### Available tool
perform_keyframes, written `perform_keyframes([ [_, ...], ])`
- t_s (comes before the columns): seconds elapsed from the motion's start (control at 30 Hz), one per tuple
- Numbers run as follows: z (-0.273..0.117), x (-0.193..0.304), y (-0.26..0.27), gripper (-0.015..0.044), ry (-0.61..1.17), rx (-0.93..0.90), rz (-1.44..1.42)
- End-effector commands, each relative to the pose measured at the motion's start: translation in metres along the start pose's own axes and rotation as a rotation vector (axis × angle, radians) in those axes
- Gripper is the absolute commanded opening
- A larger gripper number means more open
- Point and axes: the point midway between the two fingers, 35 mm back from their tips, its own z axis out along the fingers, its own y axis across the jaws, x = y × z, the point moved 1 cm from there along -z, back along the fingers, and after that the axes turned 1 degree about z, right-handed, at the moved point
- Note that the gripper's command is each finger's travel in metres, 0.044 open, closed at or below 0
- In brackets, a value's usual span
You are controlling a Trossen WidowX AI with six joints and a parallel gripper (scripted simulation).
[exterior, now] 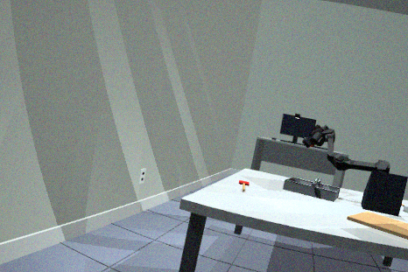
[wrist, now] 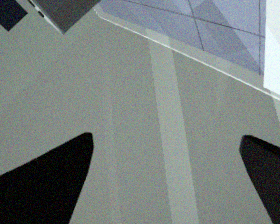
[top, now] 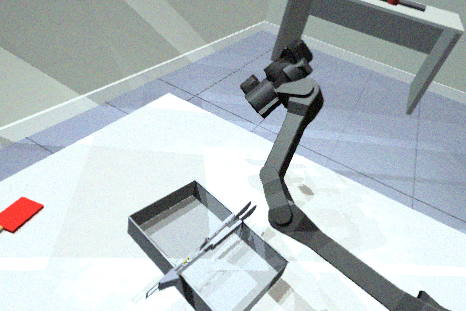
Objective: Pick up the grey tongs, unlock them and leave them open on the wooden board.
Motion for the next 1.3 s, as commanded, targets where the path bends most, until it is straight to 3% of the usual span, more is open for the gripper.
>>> perform_keyframes([
  [0.0,0.000,-0.001,0.001,0.0426,-0.001,-0.003,0.002],
  [0.7,-0.001,-0.071,0.126,0.0440,-0.028,-0.291,0.182],
  [1.07,-0.024,-0.118,0.202,0.0440,-0.040,-0.507,0.275],
  [1.27,-0.061,-0.153,0.271,0.0440,-0.024,-0.722,0.276],
])
